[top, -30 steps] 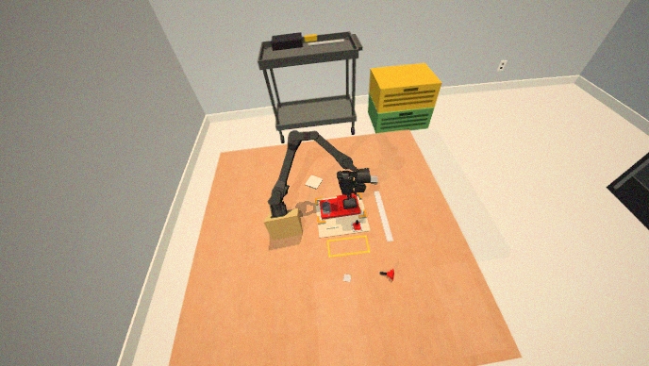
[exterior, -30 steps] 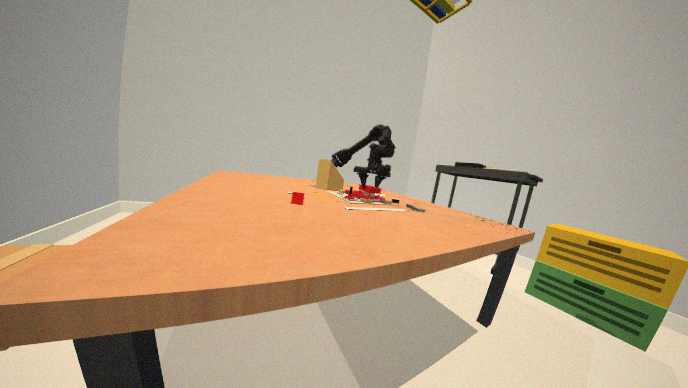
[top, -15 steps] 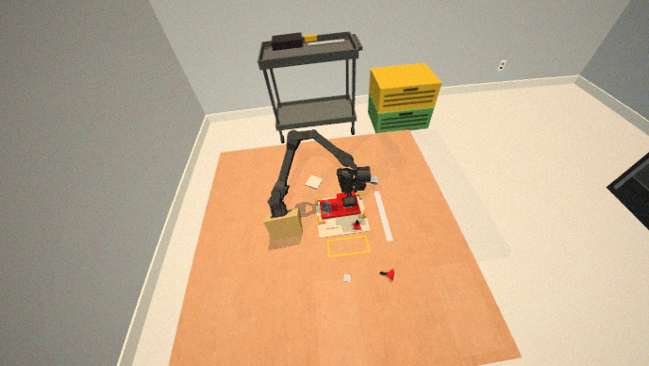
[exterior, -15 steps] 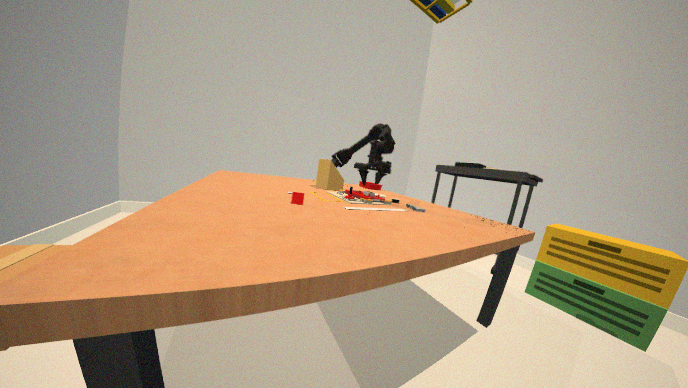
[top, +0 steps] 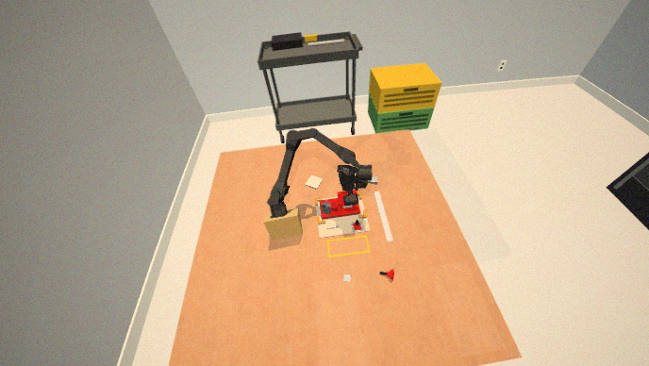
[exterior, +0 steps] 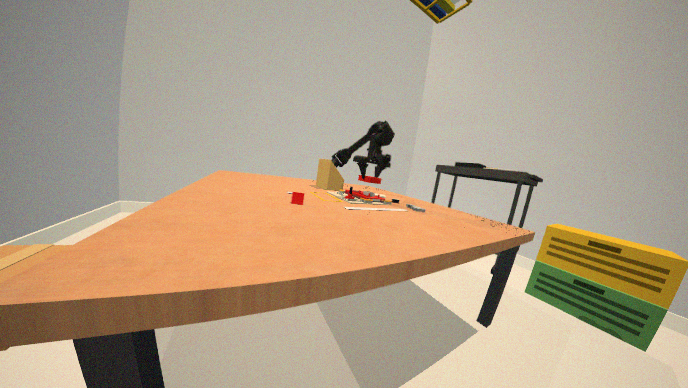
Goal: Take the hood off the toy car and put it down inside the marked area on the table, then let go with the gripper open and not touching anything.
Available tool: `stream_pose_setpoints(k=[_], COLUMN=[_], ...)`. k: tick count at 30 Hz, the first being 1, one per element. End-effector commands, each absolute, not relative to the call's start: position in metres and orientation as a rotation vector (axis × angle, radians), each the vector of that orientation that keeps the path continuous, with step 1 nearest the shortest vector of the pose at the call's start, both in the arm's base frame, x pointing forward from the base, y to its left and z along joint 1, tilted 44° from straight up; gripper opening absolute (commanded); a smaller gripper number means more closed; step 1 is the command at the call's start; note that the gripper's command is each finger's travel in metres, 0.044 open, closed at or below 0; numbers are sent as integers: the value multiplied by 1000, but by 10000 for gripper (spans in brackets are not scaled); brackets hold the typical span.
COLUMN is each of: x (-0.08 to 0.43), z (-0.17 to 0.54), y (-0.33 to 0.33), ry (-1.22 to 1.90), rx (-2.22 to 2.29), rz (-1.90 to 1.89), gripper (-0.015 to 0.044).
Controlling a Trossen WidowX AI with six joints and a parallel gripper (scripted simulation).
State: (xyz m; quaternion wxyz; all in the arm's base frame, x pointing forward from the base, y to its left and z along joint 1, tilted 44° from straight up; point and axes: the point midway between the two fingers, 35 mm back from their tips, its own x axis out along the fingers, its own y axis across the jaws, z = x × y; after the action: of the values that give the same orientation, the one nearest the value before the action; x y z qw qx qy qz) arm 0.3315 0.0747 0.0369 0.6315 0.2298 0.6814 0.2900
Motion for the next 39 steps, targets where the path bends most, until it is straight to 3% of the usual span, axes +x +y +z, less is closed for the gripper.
stream_pose_setpoints(k=[1, 39], x=[336, 309], z=[25, -92], y=[56, -81], ry=[1556, 1556], rx=[522, 513], rz=[644, 653], gripper=[0, 0])
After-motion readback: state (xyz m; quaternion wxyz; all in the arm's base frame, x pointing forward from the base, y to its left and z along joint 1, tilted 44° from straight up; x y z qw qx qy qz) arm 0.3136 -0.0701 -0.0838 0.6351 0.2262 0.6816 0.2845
